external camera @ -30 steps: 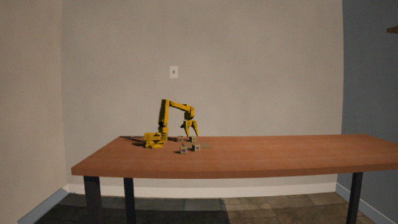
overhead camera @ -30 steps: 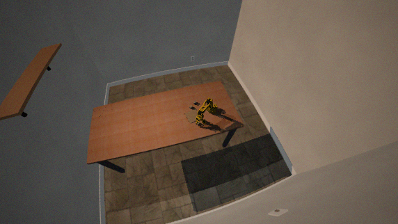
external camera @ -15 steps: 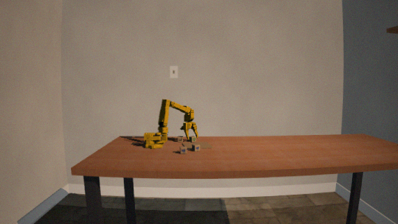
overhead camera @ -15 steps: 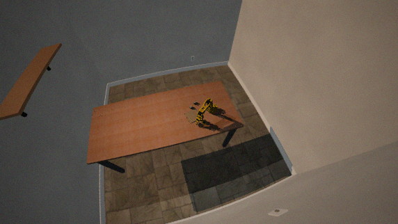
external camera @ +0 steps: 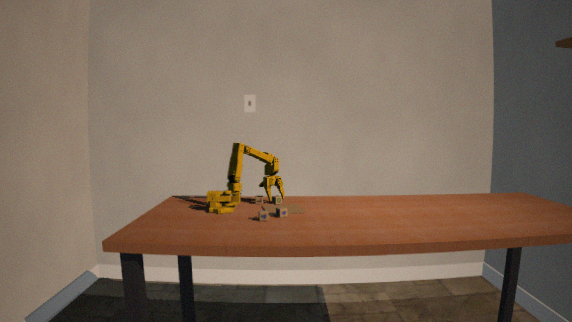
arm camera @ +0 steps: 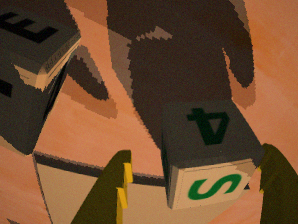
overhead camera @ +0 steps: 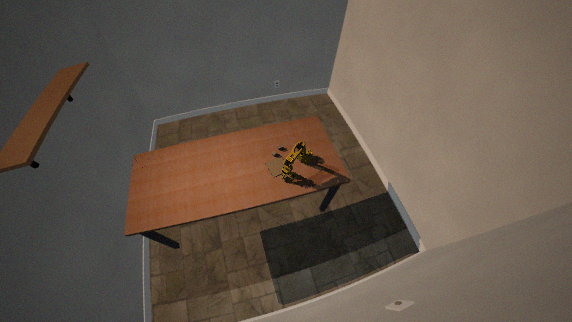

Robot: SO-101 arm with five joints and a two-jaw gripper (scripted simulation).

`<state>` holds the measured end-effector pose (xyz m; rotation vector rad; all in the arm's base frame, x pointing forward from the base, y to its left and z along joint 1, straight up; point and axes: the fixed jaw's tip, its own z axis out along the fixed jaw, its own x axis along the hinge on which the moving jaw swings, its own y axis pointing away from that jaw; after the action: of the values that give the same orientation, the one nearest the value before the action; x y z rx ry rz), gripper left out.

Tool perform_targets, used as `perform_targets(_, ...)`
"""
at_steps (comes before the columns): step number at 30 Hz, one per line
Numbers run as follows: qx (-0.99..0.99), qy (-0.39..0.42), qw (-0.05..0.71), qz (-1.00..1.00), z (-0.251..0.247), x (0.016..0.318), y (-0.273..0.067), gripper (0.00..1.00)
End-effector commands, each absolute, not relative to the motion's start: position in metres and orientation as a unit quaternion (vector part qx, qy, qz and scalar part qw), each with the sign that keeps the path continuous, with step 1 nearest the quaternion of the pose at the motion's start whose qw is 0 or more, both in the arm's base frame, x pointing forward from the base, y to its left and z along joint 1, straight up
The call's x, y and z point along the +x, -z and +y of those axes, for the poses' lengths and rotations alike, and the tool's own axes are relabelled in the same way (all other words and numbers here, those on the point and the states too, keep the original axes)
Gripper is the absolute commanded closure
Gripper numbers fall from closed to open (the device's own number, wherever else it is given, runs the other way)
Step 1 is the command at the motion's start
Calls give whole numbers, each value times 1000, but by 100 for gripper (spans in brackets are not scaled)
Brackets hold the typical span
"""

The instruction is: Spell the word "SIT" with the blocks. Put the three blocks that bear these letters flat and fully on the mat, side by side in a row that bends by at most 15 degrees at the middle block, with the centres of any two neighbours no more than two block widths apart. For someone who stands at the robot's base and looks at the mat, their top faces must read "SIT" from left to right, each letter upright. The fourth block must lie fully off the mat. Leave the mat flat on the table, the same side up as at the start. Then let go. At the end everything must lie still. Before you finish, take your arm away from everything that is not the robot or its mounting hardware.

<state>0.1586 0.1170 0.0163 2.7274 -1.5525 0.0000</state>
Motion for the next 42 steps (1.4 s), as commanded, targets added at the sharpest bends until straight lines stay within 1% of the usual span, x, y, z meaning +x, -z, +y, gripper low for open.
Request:
perform_targets(1, 869, -13, -29, -494, 122, 167, -26, 67)
perform_targets(6, 869, -13, -29, -494, 123, 168, -26, 69)
perform_targets(21, 869, -13, -29, -494, 126, 173, -26, 80)
perform_targets(31, 869, -13, -29, -494, 127, 175, -26, 84)
perform_targets(42, 869, -13, -29, -494, 127, 175, -26, 84)
